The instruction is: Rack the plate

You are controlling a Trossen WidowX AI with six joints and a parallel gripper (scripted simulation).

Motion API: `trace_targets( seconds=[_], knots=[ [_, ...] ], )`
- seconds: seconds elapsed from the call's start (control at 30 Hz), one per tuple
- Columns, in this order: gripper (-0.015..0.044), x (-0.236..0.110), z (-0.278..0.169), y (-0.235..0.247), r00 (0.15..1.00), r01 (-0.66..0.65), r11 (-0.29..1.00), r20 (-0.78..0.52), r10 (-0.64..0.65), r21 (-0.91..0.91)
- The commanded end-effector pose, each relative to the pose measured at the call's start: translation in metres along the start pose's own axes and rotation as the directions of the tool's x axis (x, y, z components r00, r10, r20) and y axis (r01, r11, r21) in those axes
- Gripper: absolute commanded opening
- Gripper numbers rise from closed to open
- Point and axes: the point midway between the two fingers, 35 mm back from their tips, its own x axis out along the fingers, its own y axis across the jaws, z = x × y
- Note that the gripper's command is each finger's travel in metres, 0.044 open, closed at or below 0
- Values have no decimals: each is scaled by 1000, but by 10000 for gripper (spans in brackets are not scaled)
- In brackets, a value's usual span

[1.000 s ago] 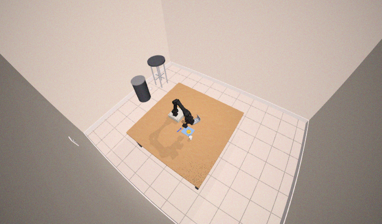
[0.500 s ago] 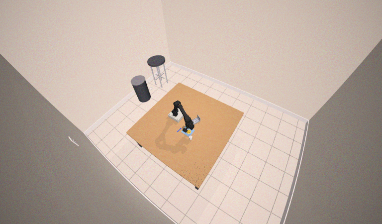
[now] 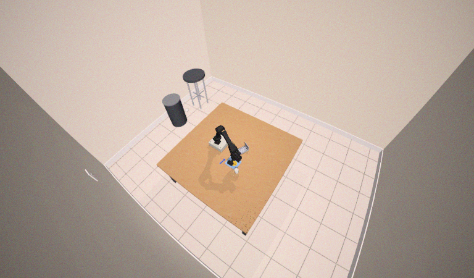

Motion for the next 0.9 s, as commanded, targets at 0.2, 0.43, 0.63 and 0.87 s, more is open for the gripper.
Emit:
trace_targets(
  seconds=[0.2,0.43,0.63,0.87],
  knots=[
    [400,20,-3,0,1000,-2,1000,-13,2,3],
    [400,31,-4,-1,1000,-2,1000,-13,2,3],
    [400,41,-5,-1,1000,-2,1000,-13,2,3],
    [400,49,-6,0,1000,-2,1000,-13,2,3]
  ],
)
